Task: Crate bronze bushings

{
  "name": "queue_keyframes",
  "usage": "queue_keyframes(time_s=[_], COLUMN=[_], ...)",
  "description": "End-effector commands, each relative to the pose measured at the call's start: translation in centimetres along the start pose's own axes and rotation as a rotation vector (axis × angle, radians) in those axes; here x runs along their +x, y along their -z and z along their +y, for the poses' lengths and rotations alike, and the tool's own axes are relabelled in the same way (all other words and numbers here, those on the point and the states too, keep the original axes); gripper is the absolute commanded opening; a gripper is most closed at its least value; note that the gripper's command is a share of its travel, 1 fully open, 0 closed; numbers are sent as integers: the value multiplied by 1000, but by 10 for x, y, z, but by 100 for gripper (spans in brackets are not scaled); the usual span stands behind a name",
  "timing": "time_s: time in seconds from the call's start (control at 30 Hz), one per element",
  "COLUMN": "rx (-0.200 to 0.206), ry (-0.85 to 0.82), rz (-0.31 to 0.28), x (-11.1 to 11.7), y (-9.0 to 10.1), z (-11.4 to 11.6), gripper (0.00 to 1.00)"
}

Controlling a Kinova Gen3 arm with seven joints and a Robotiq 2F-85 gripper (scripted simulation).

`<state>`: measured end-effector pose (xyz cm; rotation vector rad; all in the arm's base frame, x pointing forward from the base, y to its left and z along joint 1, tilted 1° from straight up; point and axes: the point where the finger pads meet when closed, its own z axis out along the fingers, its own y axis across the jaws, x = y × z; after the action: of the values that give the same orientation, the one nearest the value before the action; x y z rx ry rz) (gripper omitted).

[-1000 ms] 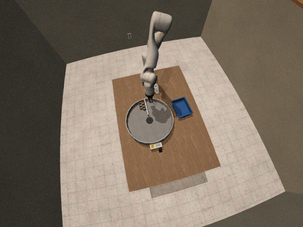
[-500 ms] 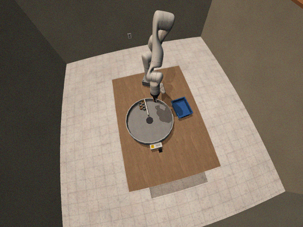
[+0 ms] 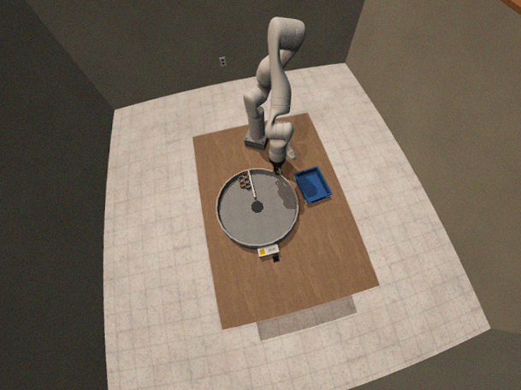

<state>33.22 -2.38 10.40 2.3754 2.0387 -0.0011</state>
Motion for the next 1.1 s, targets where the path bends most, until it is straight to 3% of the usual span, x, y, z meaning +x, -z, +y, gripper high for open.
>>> queue_keyframes(time_s=[0.0,0.13,0.53,0.7,1.07], rx=[-1,-1,-1,-2,-2], ry=[0,0,0,0,0], rz=[0,0,0,0,0], x=[11,54,54,107,107], y=[0,0,0,1,1], z=[2,9,9,17,17], gripper=[0,0,0,0,0])
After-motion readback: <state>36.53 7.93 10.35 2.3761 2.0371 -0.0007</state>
